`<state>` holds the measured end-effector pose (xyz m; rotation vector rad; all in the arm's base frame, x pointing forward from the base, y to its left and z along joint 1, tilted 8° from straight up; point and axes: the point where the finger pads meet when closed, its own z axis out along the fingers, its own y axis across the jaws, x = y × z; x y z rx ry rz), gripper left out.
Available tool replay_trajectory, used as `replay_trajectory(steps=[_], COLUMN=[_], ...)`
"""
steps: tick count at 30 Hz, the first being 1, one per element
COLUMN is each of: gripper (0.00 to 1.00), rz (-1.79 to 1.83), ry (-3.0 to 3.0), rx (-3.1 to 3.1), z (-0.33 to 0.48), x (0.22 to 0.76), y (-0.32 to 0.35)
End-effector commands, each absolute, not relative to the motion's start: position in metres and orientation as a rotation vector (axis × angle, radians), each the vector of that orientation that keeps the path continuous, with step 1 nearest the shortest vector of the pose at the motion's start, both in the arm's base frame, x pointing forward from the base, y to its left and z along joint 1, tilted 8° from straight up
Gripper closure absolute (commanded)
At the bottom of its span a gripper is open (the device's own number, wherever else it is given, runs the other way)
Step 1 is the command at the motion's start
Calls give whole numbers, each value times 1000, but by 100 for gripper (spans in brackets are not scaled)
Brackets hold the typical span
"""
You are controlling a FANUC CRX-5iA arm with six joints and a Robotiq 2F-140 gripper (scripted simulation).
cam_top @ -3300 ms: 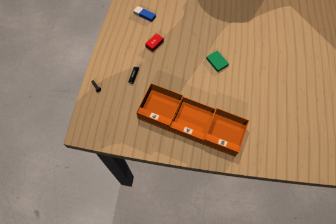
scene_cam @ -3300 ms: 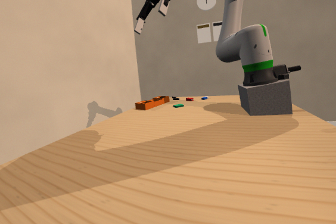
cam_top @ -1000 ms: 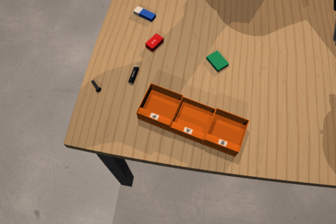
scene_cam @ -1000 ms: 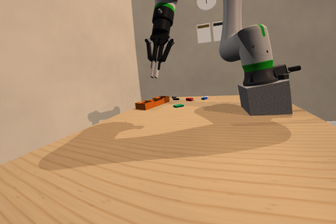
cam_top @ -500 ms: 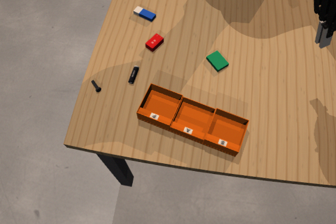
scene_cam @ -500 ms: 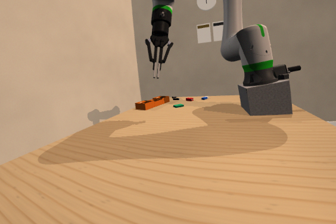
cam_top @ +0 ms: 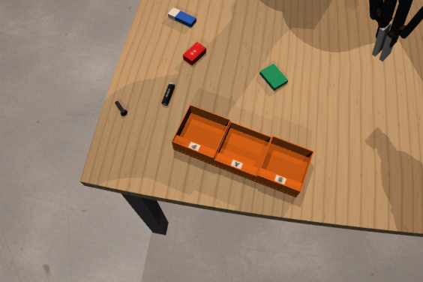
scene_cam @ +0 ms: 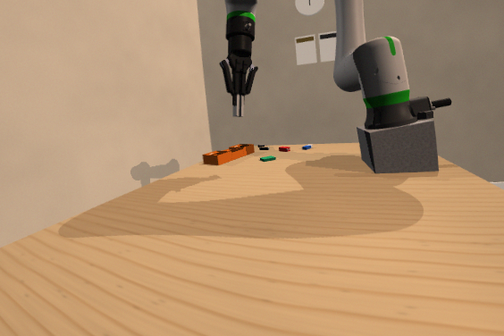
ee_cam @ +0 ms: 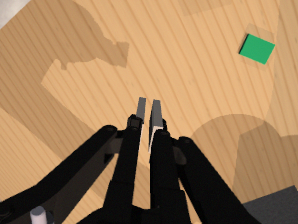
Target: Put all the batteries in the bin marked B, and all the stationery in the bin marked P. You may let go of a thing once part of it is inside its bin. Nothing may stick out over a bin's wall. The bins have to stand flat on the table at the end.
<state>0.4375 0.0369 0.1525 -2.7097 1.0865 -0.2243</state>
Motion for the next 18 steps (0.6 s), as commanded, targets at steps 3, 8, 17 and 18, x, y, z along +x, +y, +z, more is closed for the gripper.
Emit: replay_trajectory(steps=[3, 8, 17, 18], gripper=[85, 85, 85, 85], rz=[-232, -245, -238, -235], ry=[887, 663, 335, 297], rx=[-2822, -2940, -3072, -3083], z=[154, 155, 158, 158], x=[439, 440, 440, 440], y=[16, -5, -37, -37])
